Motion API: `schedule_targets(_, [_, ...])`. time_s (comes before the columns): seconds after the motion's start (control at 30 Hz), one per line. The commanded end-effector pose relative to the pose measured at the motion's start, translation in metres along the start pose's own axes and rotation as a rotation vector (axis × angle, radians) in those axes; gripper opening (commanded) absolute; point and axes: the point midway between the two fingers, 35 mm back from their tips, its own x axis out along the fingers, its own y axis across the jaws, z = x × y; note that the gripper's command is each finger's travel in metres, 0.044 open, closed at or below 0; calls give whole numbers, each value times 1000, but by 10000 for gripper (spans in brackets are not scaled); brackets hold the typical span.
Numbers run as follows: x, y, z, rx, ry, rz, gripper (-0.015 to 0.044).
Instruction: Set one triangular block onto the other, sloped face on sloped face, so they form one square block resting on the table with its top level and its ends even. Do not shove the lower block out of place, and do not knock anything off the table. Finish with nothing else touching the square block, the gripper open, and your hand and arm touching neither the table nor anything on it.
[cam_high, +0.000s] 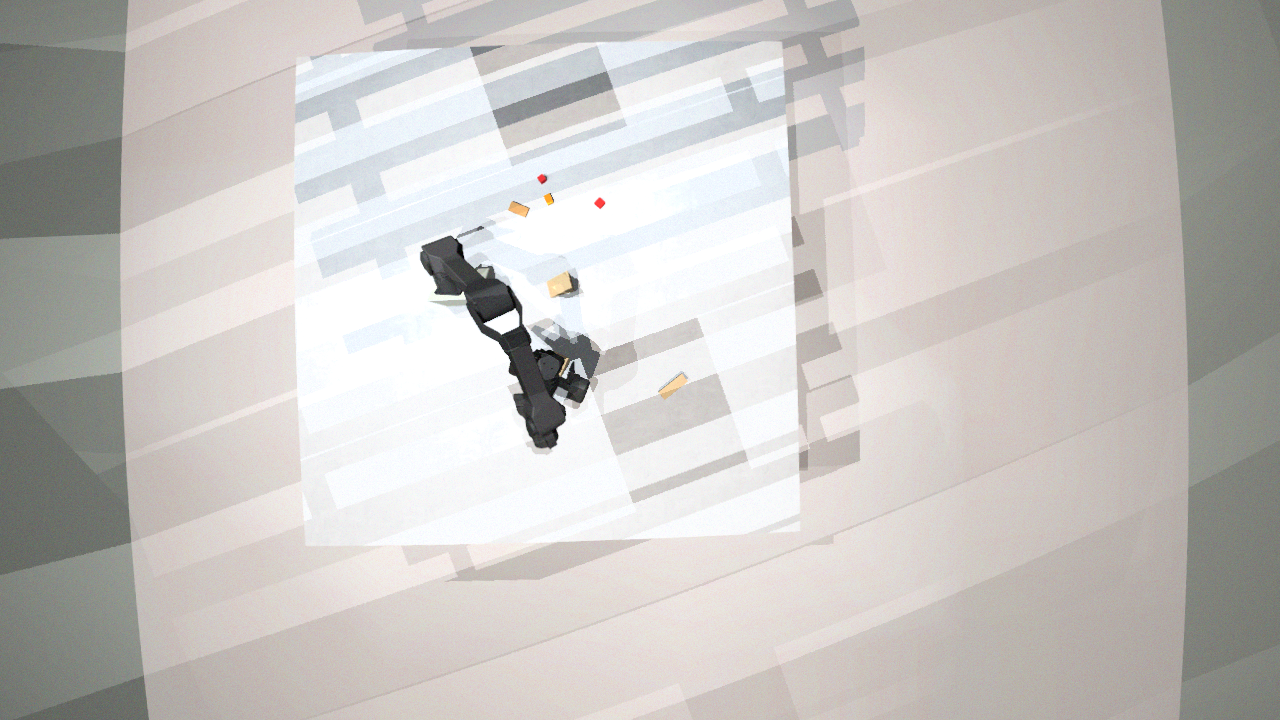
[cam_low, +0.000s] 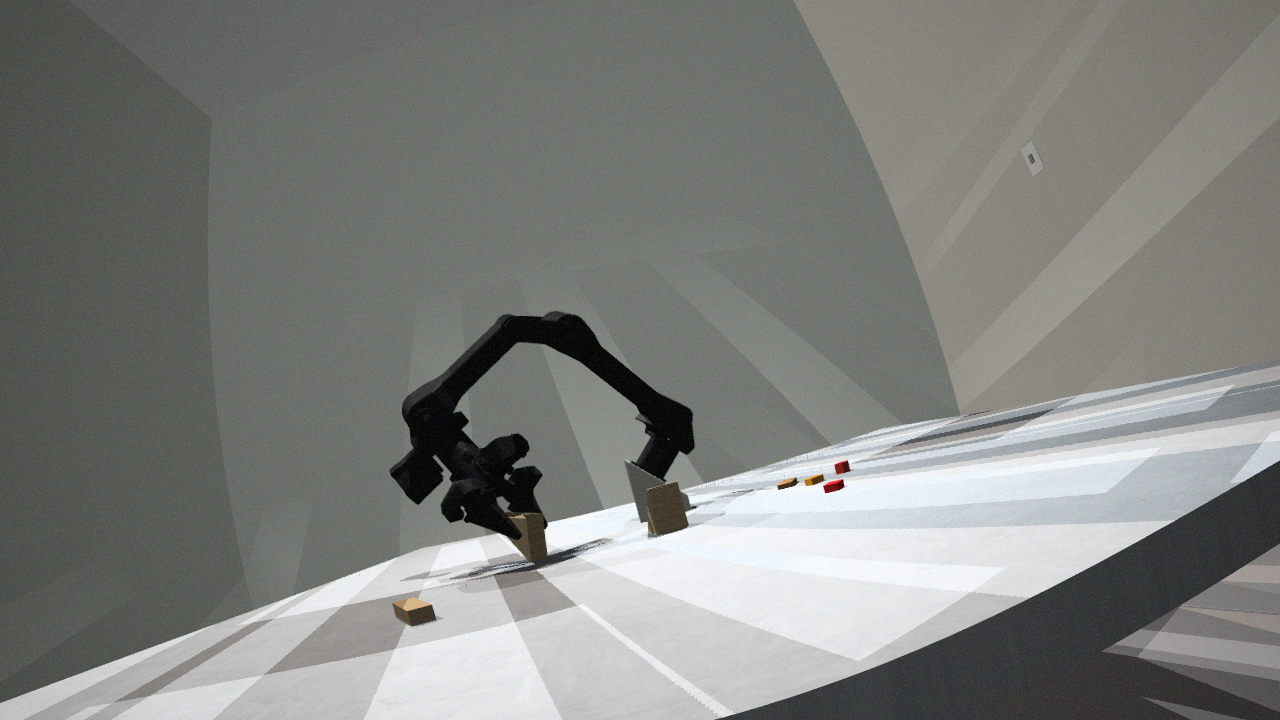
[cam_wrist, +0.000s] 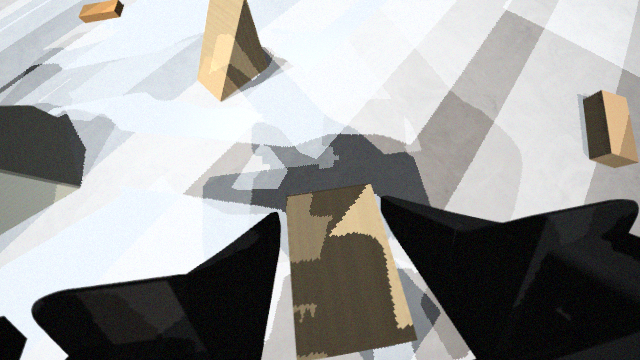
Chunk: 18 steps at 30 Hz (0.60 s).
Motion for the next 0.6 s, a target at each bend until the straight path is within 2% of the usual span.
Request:
schedule_targets(0.0, [0, 0, 0, 2, 1, -1, 420])
schedule_targets(0.03, [0, 0, 0, 2, 1, -1, 440])
schedule_targets(0.37, [-2, 0, 2, 2, 4, -5, 440])
schedule_targets(0.57, [-65, 3, 49, 16, 97, -119, 440])
